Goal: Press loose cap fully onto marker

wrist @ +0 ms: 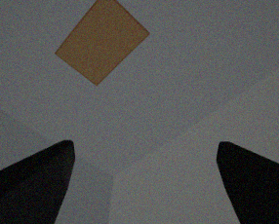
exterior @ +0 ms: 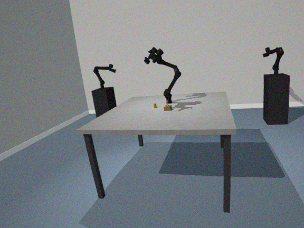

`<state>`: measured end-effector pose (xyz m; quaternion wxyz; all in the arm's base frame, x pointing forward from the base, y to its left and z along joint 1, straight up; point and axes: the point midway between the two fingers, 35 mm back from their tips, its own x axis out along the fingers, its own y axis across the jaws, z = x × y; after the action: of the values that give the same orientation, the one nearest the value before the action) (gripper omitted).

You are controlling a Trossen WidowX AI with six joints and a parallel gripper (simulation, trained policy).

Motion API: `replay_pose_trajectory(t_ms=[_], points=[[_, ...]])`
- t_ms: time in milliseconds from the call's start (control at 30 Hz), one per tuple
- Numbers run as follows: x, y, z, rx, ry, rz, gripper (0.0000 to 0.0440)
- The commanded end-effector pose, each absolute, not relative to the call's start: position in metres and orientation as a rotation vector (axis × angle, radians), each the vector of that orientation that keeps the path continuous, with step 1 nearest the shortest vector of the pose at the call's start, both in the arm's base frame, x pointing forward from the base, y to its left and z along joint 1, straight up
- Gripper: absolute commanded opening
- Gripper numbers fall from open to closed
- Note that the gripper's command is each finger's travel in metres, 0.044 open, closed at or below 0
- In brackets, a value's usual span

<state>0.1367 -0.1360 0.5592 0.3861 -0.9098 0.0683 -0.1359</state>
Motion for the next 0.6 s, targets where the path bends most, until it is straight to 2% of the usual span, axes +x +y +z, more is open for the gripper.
replay_pose_trajectory(t_ms=[0,567], points=[[0.139,-0.137,0.557,-2.301,0.166,-0.33,0.0325],[0.15,-0.147,0.538,-2.162,0.129,-0.256,0.0324]])
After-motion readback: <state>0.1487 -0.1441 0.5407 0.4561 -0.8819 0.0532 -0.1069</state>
